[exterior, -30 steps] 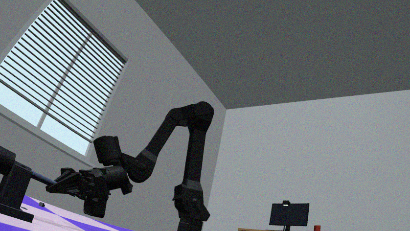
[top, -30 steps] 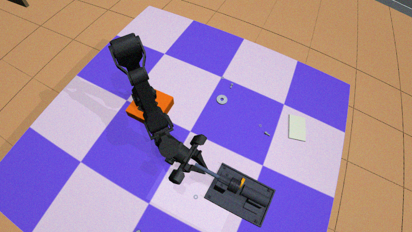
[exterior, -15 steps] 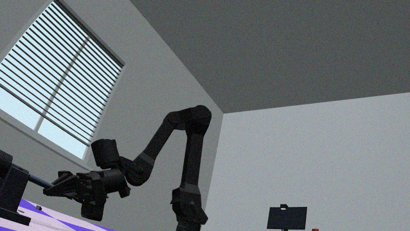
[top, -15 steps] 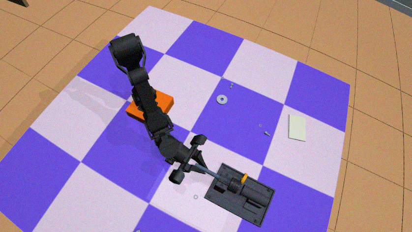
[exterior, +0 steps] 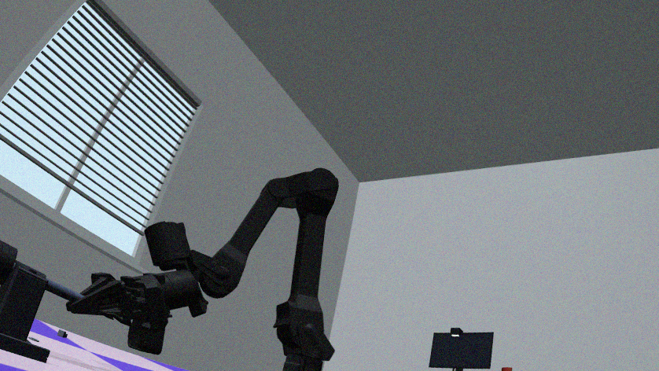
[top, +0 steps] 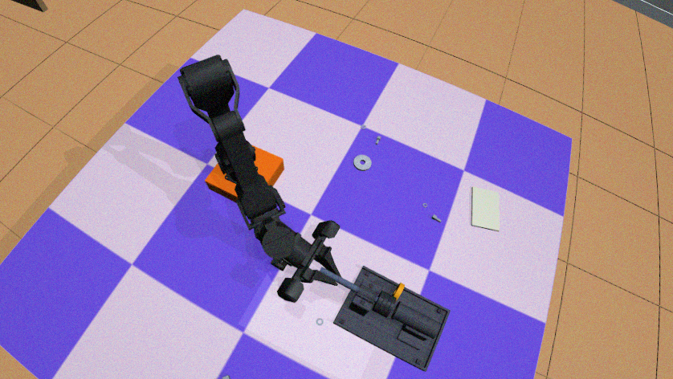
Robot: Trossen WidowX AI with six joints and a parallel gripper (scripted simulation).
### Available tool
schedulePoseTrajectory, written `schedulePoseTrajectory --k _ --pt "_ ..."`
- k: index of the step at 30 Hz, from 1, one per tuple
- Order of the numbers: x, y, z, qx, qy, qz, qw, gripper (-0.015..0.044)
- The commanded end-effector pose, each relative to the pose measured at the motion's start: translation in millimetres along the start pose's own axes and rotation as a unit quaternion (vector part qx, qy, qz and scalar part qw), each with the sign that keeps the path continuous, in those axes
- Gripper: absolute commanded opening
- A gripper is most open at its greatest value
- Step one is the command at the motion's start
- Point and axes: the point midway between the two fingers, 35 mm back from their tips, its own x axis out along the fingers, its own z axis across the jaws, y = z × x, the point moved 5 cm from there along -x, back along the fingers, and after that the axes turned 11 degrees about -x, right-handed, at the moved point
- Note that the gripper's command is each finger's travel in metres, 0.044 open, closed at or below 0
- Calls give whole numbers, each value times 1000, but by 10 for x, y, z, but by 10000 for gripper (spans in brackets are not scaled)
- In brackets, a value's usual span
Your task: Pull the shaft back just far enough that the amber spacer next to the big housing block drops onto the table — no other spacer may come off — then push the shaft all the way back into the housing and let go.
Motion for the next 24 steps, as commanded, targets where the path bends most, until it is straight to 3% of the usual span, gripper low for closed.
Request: schedulePoseTrajectory --k 1,24 --pt "12 8 0 1 1 0 1000 0" --pt "72 44 6 1 1 1 1000 0"
